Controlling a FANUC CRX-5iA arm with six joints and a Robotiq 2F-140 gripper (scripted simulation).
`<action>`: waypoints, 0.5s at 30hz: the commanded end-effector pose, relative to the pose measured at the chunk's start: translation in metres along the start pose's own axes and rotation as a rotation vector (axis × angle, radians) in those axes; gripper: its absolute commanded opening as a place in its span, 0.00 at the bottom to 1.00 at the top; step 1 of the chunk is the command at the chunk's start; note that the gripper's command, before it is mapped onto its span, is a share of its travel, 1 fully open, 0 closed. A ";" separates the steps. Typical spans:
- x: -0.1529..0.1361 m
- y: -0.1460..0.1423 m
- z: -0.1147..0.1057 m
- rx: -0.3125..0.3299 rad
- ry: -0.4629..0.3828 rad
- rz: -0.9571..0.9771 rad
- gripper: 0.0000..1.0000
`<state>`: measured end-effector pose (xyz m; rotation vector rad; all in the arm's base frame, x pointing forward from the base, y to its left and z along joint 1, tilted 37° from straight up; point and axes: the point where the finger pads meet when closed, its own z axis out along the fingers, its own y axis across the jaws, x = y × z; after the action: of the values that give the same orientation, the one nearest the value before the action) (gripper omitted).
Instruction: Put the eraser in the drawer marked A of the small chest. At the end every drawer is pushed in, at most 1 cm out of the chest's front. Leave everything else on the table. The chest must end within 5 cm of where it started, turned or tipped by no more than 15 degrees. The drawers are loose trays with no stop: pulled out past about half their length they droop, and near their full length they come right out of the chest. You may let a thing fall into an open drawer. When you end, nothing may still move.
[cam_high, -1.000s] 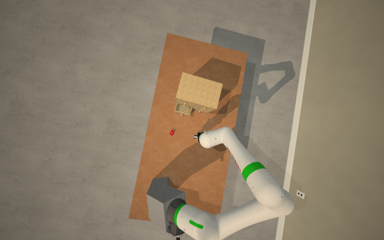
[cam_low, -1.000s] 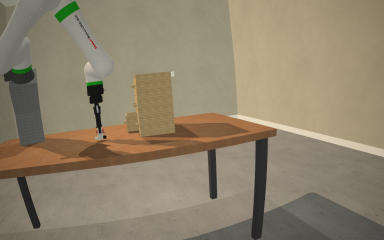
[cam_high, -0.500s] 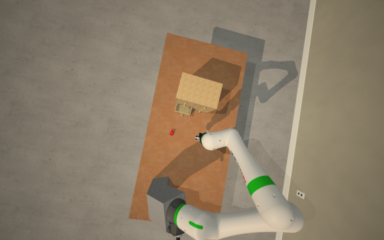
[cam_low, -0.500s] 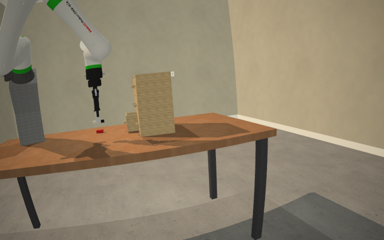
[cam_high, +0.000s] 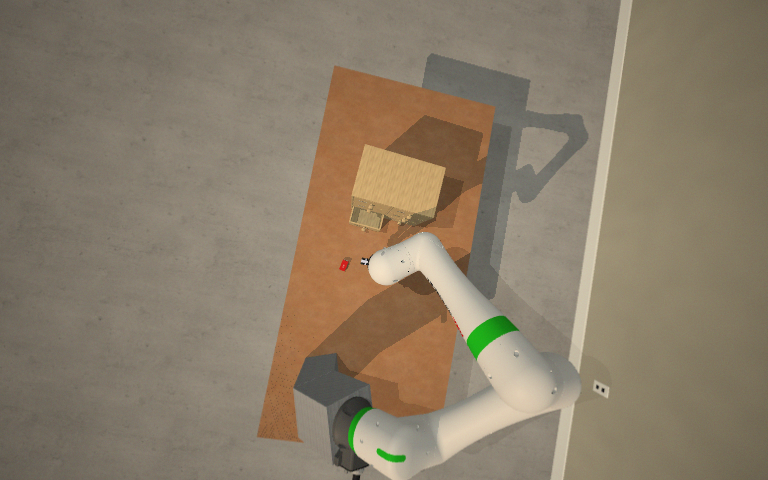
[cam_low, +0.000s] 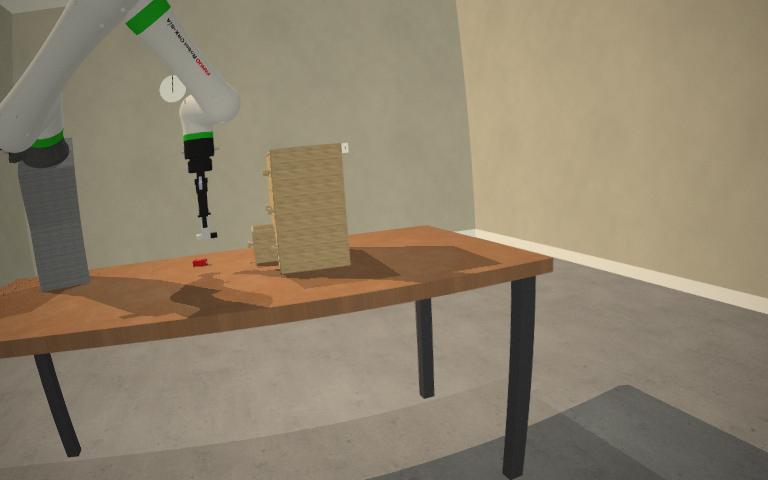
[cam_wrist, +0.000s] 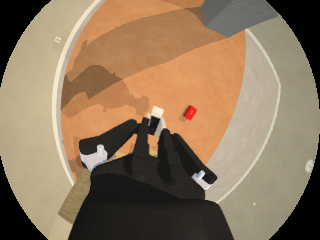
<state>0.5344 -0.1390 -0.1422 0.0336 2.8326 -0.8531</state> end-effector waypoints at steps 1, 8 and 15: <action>-0.006 0.043 0.002 0.024 -0.005 0.046 0.11; -0.006 0.045 -0.001 0.025 -0.005 0.048 0.11; -0.006 0.045 -0.028 0.025 -0.005 0.048 0.11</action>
<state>0.5402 -0.0912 -0.1511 0.1029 2.8045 -0.8768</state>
